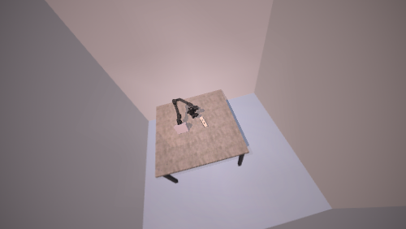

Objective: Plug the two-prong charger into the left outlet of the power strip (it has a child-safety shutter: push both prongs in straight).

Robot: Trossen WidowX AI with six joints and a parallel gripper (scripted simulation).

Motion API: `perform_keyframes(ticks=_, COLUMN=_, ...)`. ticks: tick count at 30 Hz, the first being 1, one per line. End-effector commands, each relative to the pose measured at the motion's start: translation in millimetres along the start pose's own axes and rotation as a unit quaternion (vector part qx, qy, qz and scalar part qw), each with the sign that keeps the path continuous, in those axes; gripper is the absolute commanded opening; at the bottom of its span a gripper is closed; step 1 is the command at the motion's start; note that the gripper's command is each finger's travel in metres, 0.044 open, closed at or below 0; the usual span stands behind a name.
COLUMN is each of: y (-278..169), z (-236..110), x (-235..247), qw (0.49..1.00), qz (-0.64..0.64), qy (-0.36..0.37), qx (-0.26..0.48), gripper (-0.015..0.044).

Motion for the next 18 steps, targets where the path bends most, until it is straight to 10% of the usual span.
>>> perform_keyframes(ticks=1, y=-1.7, z=-1.8, x=-2.3, qw=1.000, qz=0.004, qy=0.000, qx=-0.002, gripper=0.0000)
perform_keyframes(ticks=18, y=-20.6, z=8.9, x=-28.7, qw=0.997, qz=0.074, qy=0.002, qx=-0.001, gripper=0.0000)
Point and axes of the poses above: the point midway between the two fingers, 35 mm back from their tips, its own z axis out along the fingers, its own x axis across the jaws, y = z × x, the point moved 6 cm from there along -z, back along the fingers, and after that the axes turned 9 degrees about -z, right-handed, at the moved point
